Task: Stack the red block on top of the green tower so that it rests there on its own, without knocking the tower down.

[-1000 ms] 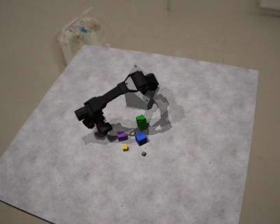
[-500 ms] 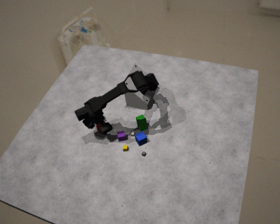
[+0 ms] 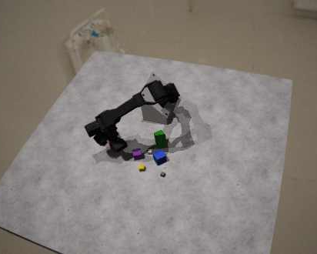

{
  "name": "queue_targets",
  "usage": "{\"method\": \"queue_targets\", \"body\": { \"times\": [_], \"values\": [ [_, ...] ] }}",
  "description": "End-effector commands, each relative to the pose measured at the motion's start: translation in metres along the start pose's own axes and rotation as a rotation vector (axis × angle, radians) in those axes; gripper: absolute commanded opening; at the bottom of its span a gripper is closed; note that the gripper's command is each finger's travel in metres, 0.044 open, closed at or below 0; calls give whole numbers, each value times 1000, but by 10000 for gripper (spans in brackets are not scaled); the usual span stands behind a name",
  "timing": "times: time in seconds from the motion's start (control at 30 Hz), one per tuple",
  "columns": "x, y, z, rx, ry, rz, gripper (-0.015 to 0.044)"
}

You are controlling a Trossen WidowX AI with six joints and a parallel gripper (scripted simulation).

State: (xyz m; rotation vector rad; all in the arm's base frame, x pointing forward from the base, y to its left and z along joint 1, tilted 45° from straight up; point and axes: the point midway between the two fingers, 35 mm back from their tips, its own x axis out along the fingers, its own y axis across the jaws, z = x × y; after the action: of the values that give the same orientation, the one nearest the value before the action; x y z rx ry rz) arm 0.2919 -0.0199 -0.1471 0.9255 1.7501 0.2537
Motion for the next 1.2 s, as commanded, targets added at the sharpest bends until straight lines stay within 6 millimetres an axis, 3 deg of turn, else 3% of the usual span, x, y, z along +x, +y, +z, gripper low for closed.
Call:
{"method": "queue_targets", "body": {
  "times": [0.0, 0.1, 0.77, 1.07, 1.17],
  "values": [
    [-3, 0, 0, 6, 2, 2, 72],
    [-16, 0, 0, 6, 1, 1, 0],
    [-115, -1, 1, 7, 0, -3, 0],
    [-119, -1, 0, 7, 0, -3, 0],
    [-121, 8, -7, 8, 0, -4, 0]
  ]
}}
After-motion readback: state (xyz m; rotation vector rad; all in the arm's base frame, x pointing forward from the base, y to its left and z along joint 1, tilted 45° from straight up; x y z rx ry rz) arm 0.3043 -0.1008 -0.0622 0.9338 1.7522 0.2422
